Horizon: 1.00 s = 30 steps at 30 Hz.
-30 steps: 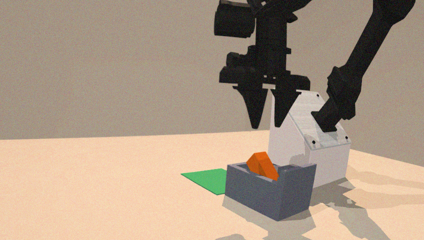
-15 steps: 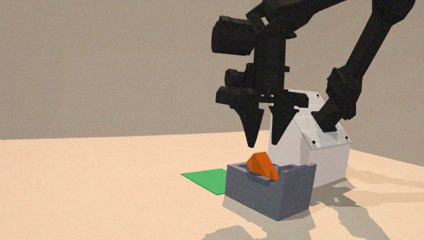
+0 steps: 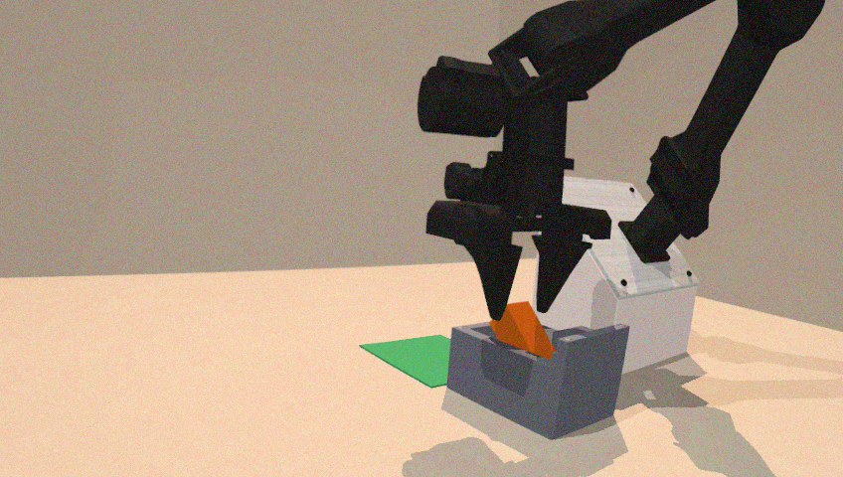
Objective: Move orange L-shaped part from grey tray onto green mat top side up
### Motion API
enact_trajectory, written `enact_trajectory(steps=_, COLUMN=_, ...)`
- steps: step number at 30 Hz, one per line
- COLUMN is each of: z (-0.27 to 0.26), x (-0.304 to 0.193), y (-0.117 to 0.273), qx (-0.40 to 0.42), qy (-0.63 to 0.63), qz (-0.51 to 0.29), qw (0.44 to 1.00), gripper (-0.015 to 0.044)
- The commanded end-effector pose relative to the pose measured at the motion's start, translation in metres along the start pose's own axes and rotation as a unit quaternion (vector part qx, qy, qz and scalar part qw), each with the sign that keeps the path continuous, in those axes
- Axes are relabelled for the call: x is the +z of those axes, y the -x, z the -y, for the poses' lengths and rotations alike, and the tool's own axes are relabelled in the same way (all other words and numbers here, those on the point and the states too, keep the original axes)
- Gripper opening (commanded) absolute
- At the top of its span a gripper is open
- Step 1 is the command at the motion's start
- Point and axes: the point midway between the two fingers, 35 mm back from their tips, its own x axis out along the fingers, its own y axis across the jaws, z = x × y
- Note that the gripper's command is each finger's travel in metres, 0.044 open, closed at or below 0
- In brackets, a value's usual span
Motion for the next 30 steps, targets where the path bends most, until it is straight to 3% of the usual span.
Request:
enact_trajectory(steps=1, z=0.001, x=0.000, y=-0.007, qx=-0.002, qy=-0.005, qz=-0.004, qw=1.000, gripper=0.0280)
enact_trajectory(steps=12, z=0.002, x=-0.001, y=-0.022, qx=-0.002, qy=-0.005, qz=-0.005, qw=1.000, gripper=0.0280)
enact_trajectory(steps=16, z=0.001, x=-0.001, y=-0.019, qx=-0.001, qy=0.000, qz=-0.001, qw=1.000, gripper=0.0175)
enact_trajectory(steps=27, z=0.001, x=-0.001, y=-0.019, qx=-0.001, qy=0.000, qz=-0.001, qw=1.000, gripper=0.0102)
enact_trajectory(steps=30, z=0.001, x=-0.001, y=-0.019, qx=-0.001, qy=0.000, qz=-0.001, qw=1.000, gripper=0.0023)
